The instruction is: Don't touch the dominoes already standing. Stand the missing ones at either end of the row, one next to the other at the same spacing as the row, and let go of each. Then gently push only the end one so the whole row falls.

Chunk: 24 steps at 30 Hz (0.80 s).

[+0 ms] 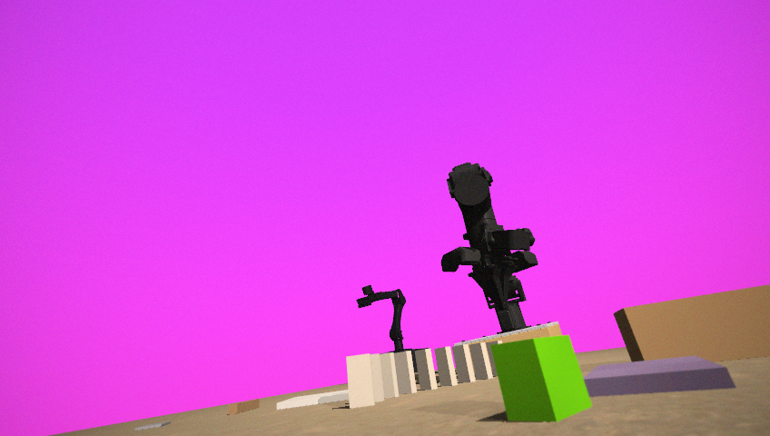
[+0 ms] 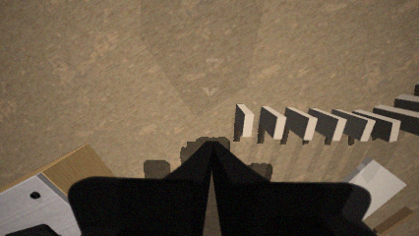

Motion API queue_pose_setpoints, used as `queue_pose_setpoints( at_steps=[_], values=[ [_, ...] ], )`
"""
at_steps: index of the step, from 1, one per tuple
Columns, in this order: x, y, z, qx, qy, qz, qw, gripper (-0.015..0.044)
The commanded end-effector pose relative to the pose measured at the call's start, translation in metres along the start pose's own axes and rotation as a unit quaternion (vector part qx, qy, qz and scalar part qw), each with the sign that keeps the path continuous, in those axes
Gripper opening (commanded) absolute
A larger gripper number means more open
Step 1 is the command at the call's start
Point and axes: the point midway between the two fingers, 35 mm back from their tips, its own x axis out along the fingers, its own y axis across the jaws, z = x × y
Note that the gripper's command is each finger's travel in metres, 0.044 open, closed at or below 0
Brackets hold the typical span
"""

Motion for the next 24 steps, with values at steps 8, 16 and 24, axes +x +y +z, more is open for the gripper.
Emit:
queue_pose_setpoints(
  at_steps=[8,16,24],
  values=[
    [0.011,-0.001,0.000,-0.002,0.002,-0.002,1.000,0.0000],
    [0.081,0.002,-0.002,-0.002,0.002,-0.002,1.000,0.0000],
    [0.080,-0.007,-0.001,-0.002,0.002,-0.002,1.000,0.0000]
  ],
)
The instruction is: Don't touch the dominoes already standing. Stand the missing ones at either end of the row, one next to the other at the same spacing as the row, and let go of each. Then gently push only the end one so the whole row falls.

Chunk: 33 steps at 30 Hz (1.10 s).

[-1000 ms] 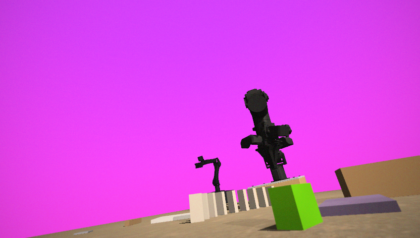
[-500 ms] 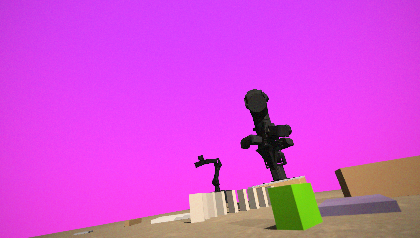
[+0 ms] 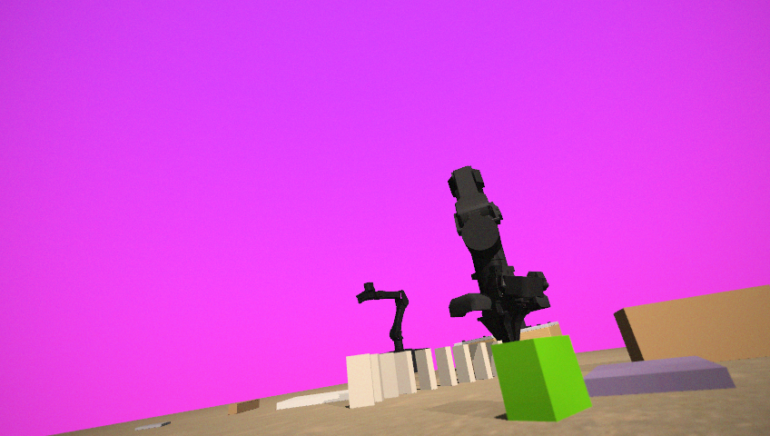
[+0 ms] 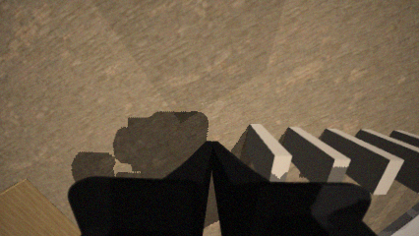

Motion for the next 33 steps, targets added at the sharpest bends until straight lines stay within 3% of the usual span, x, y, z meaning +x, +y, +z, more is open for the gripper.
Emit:
queue_pose_setpoints(
  at_steps=[1,19,25,33],
  values=[
    [0.003,-0.007,-0.001,0.000,0.004,0.001,1.000,0.0000],
    [0.002,-0.036,-0.001,0.000,0.004,0.000,1.000,0.0000],
    [-0.028,-0.039,0.015,-0.022,-0.021,-0.014,0.999,0.0000],
    [-0.058,-0.057,-0.002,0.000,0.004,-0.001,1.000,0.0000]
  ],
)
